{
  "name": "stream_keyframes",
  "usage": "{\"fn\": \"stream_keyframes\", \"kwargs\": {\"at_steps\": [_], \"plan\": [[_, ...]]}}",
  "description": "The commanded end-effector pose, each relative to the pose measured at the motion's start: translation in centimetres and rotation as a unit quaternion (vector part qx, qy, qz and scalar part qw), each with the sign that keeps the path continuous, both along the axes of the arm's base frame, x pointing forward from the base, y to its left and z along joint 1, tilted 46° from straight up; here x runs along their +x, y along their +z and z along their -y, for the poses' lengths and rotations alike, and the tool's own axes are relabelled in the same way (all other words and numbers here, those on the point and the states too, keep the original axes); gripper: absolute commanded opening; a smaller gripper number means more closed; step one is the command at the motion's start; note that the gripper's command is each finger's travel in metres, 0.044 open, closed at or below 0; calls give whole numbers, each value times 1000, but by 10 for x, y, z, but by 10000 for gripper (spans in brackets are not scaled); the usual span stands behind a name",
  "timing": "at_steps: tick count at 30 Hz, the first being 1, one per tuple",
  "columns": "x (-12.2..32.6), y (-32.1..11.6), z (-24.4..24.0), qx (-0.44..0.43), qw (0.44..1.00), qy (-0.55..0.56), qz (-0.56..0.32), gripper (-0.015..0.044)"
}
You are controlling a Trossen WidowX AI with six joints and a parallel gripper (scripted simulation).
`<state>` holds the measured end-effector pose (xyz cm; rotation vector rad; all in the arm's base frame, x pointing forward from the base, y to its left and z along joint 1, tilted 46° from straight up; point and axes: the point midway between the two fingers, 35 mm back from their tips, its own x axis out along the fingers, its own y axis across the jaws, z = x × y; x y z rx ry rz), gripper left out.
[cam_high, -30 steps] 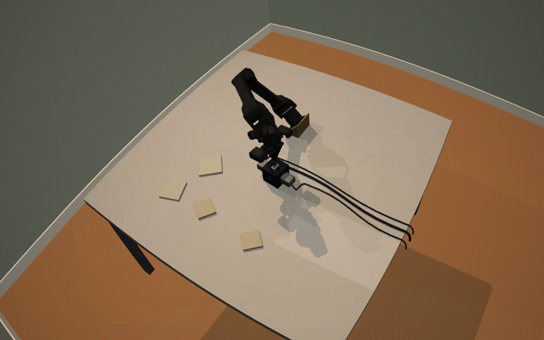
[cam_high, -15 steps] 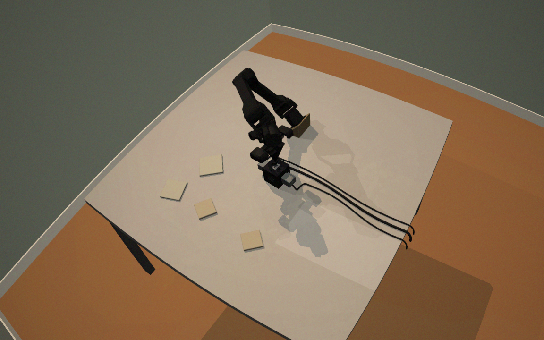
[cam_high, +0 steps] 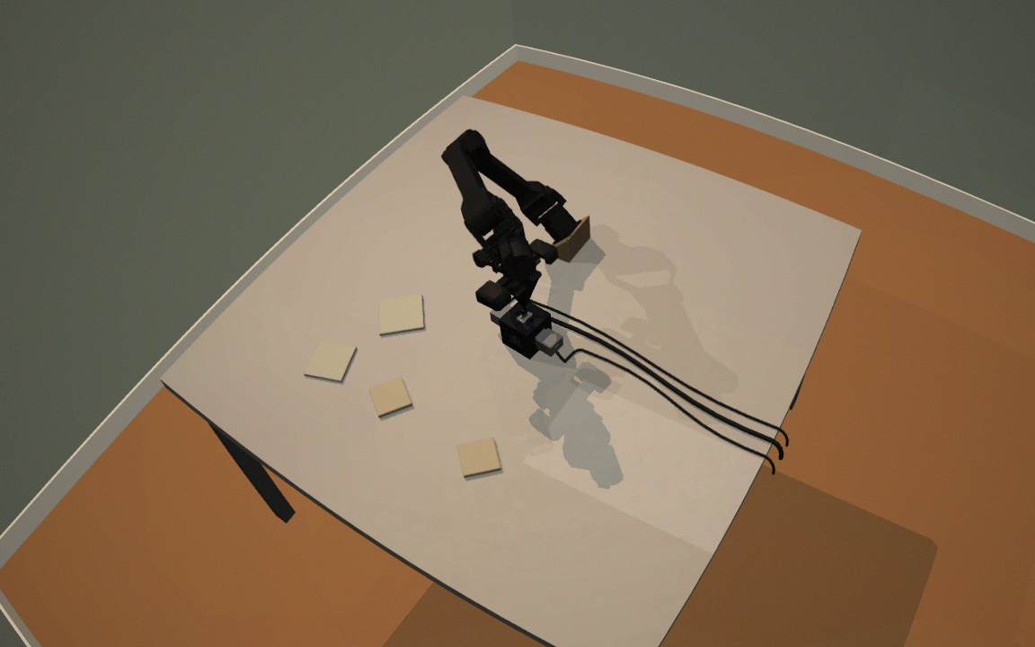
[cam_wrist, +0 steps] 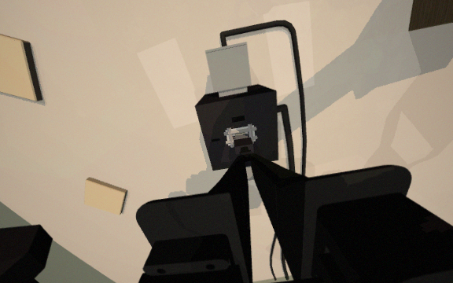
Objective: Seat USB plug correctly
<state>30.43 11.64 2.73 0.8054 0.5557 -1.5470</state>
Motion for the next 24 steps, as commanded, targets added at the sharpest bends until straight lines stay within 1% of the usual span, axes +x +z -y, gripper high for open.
{"fn": "stream_keyframes", "kwargs": {"at_steps": [1, 24], "plan": [[0, -1, 1, 1, 1000, 2, -1, 0], [0, -2, 2, 0, 1000, 2, -1, 0]]}}
